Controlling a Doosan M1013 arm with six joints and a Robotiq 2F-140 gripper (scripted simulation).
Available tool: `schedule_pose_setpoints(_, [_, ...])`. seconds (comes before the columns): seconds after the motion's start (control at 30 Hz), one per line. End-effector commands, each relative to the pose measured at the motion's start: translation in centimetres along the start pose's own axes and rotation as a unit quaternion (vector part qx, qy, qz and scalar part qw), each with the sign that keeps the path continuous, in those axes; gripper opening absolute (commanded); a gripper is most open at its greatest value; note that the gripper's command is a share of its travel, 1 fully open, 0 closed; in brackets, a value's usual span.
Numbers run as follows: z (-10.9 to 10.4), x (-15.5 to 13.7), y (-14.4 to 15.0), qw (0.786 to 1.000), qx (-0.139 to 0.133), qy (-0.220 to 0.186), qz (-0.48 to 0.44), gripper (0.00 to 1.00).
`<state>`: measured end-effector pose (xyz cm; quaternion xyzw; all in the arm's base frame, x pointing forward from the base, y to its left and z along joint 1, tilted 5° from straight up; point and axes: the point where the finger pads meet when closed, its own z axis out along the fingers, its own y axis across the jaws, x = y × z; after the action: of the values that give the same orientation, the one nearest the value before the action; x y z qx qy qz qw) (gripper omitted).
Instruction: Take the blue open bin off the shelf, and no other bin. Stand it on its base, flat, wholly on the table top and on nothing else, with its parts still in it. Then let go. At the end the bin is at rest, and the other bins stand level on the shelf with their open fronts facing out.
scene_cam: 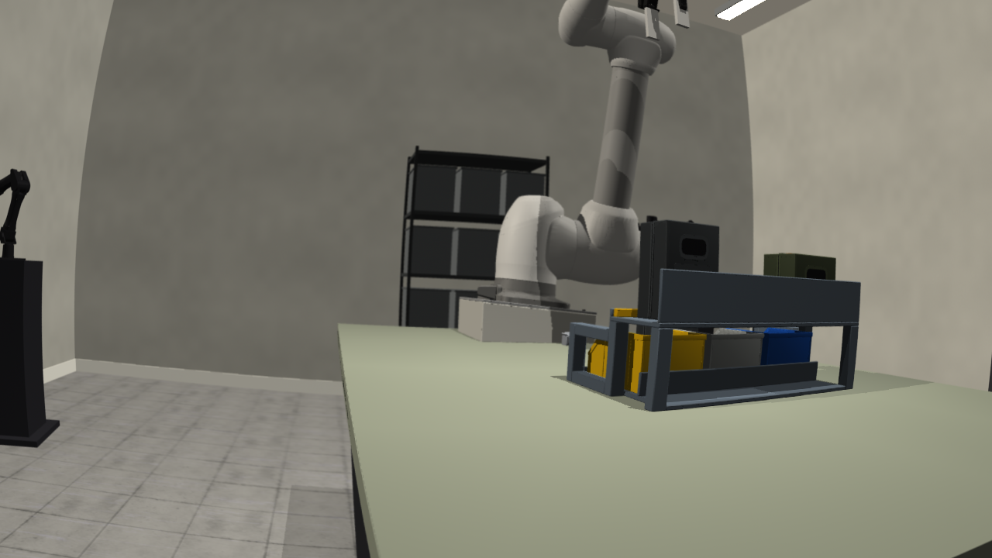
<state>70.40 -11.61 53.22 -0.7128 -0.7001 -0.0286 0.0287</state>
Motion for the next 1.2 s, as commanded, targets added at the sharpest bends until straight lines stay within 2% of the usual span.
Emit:
schedule_pose_setpoints(0.0, [0.0, 0.0, 0.0, 0.998, 0.0, 0.0, 0.061, 0.57])
schedule_pose_setpoints(0.33, [0.0, 0.0, 0.0, 0.998, 0.0, 0.0, 0.061, 0.57])
schedule_pose_setpoints(0.5, [0.0, 4.5, 2.2, 0.998, 0.0, 0.0, 0.061, 0.57])
schedule_pose_setpoints(0.9, [0.0, 4.5, 2.2, 0.998, 0.0, 0.0, 0.061, 0.57])
schedule_pose_setpoints(1.07, [0.0, 9.3, 4.7, 0.998, 0.0, 0.0, 0.061, 0.57])
schedule_pose_setpoints(1.17, [0.0, 9.3, 4.7, 0.998, 0.0, 0.0, 0.061, 0.57])
